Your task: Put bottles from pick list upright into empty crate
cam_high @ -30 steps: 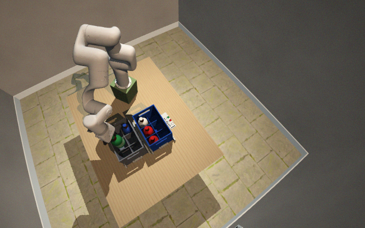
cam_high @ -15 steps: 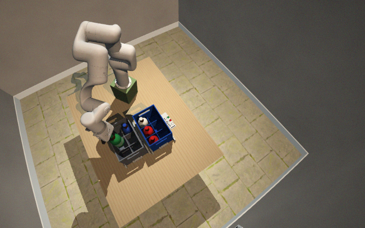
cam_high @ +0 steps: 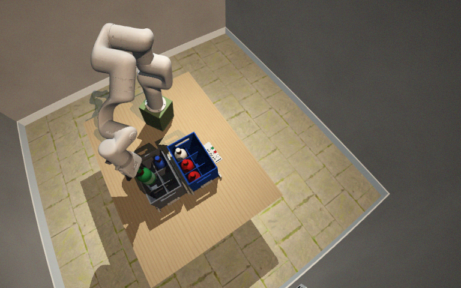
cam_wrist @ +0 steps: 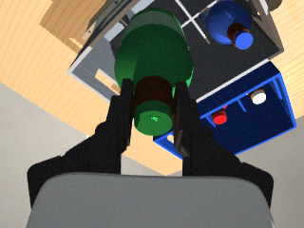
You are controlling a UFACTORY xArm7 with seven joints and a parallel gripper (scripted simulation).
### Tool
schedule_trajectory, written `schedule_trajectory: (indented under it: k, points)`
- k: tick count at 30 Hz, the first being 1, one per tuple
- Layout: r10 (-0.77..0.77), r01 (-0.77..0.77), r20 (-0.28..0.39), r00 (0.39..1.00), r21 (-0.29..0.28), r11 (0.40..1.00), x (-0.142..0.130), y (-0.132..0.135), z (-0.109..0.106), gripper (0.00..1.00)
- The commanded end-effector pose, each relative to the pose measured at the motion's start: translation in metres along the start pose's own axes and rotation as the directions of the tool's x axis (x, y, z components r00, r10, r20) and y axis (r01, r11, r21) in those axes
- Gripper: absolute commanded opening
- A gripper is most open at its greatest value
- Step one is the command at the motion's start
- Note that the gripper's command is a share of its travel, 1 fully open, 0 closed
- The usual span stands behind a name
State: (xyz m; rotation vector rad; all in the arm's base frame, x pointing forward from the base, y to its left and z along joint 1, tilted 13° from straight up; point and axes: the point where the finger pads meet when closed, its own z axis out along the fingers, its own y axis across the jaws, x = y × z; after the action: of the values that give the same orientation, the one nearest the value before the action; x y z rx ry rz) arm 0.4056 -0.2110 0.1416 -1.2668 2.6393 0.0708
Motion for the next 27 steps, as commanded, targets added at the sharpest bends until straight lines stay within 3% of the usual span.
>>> schedule_trajectory:
  k: [1,13,27]
  points:
    - [0.000,0.000,0.000,1.000,0.005,1.000,0.000,-0.002,-0.008,0.00]
    - [0.000,0.000,0.000,1.000,0.005,1.000,0.000,-0.002,-0.024,0.00]
    - [0.000,0.000,0.000,1.000,0.005,1.000,-0.004,0.005,-0.024,0.00]
